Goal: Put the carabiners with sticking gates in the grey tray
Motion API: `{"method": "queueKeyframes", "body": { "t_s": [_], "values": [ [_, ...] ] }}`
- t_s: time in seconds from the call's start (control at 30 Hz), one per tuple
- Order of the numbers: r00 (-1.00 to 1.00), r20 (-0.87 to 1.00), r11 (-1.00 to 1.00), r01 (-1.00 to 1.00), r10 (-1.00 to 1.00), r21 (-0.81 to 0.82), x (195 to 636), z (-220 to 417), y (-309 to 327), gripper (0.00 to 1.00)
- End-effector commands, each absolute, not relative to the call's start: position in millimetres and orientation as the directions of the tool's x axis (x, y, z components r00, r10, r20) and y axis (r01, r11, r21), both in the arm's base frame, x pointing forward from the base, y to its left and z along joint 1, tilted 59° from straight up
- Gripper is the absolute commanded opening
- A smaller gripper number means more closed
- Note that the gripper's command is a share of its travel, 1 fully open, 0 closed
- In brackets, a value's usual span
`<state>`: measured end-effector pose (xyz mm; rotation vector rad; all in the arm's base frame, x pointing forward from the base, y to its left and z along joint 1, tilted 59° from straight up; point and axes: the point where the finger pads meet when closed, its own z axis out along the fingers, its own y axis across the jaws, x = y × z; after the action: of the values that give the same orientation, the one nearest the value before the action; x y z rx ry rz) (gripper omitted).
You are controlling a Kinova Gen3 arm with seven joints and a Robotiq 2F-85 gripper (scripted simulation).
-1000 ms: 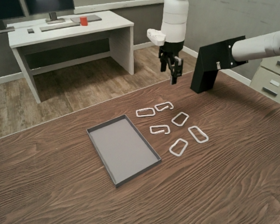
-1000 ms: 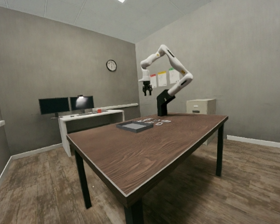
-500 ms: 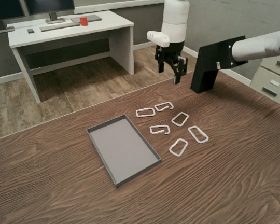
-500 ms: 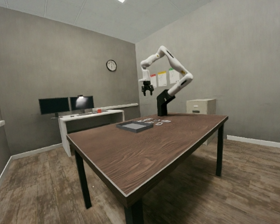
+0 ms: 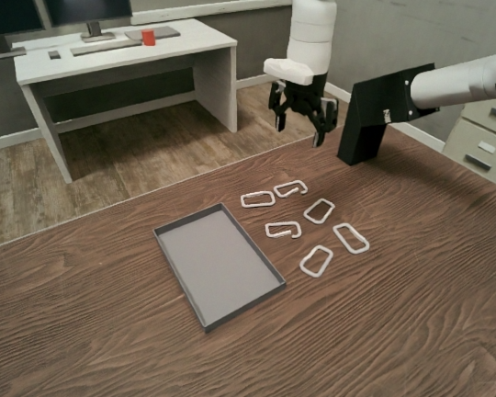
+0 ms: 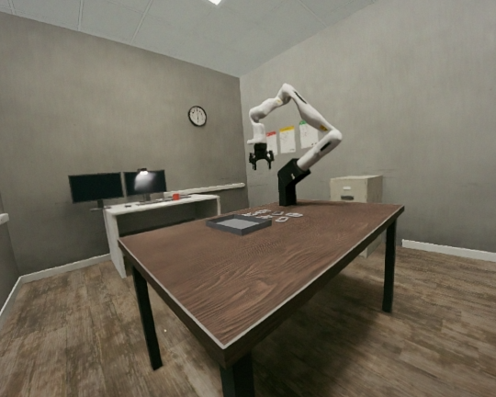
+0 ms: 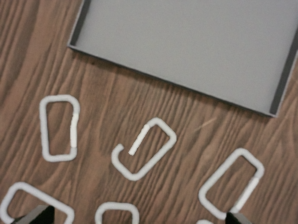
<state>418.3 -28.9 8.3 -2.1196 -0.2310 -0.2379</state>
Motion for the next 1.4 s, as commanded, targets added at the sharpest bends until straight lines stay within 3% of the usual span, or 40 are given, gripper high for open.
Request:
{"method": "queueKeyframes", "body": {
  "t_s": [0.0, 0.47, 0.5, 1.03, 1.07, 1.37],
  "values": [
    [0.923, 0.362, -0.513, 0.375, 0.130, -0.772, 418.8, 9.2, -29.9, 1.00],
    [0.923, 0.362, -0.513, 0.375, 0.130, -0.772, 418.8, 9.2, -29.9, 1.00],
    [0.923, 0.362, -0.514, 0.375, 0.131, -0.772, 423.4, 14.4, 29.7, 1.00],
    [0.923, 0.362, -0.514, 0.375, 0.131, -0.772, 423.4, 14.4, 29.7, 1.00],
    [0.924, 0.362, -0.514, 0.373, 0.127, -0.772, 427.8, 19.9, 87.4, 1.00],
    [0.924, 0.362, -0.514, 0.373, 0.127, -0.772, 427.8, 19.9, 87.4, 1.00]
  ]
}}
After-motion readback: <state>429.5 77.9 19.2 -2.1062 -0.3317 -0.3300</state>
